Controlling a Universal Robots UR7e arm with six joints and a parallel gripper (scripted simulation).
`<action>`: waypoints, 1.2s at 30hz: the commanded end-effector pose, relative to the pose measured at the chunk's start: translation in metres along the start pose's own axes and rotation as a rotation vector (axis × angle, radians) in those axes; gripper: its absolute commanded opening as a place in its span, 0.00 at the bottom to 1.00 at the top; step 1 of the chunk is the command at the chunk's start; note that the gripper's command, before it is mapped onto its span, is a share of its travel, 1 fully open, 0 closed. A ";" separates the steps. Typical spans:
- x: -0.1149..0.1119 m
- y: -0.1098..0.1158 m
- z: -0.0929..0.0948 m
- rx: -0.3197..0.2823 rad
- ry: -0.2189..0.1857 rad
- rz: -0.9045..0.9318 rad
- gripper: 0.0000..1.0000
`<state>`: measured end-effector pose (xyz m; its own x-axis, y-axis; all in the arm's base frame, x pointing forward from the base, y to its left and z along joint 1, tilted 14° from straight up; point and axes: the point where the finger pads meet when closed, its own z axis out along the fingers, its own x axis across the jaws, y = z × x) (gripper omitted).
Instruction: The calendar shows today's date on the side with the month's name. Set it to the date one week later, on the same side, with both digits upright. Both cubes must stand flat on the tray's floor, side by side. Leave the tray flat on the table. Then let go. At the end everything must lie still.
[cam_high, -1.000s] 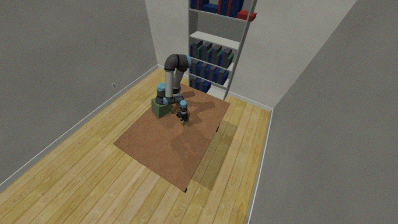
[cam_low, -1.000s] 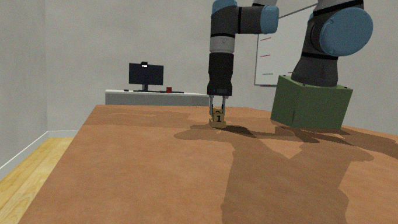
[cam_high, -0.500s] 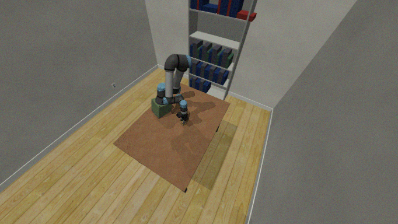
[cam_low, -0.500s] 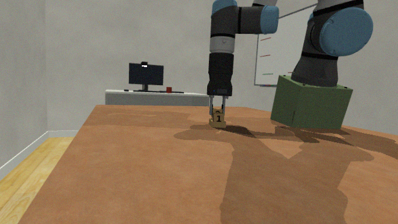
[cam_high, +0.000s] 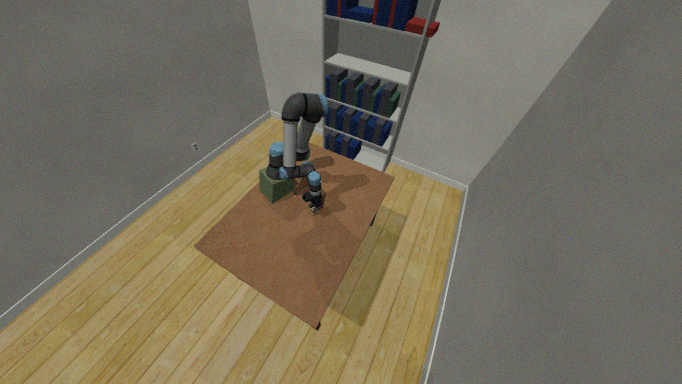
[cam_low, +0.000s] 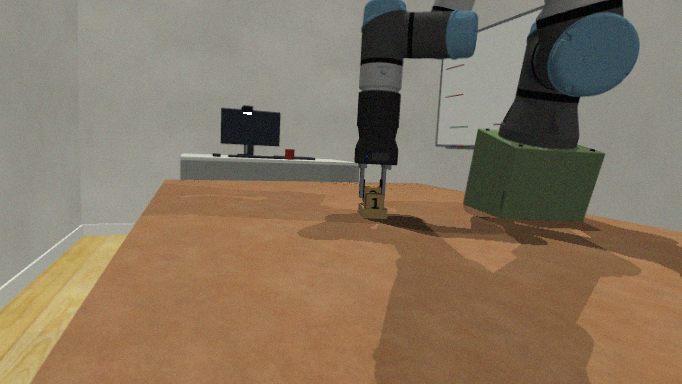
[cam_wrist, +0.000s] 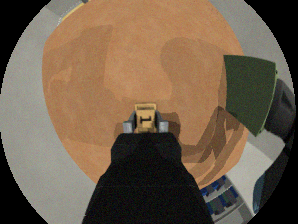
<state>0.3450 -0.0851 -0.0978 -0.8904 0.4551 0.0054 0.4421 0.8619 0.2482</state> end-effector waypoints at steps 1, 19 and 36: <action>0.000 0.000 0.001 0.000 -0.001 0.000 0.60; 0.000 0.000 0.008 0.000 -0.001 0.000 0.60; 0.000 0.000 0.009 0.000 -0.001 0.000 0.60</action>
<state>0.3460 -0.0830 -0.1068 -0.8904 0.4551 0.0056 0.4421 0.8619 0.2482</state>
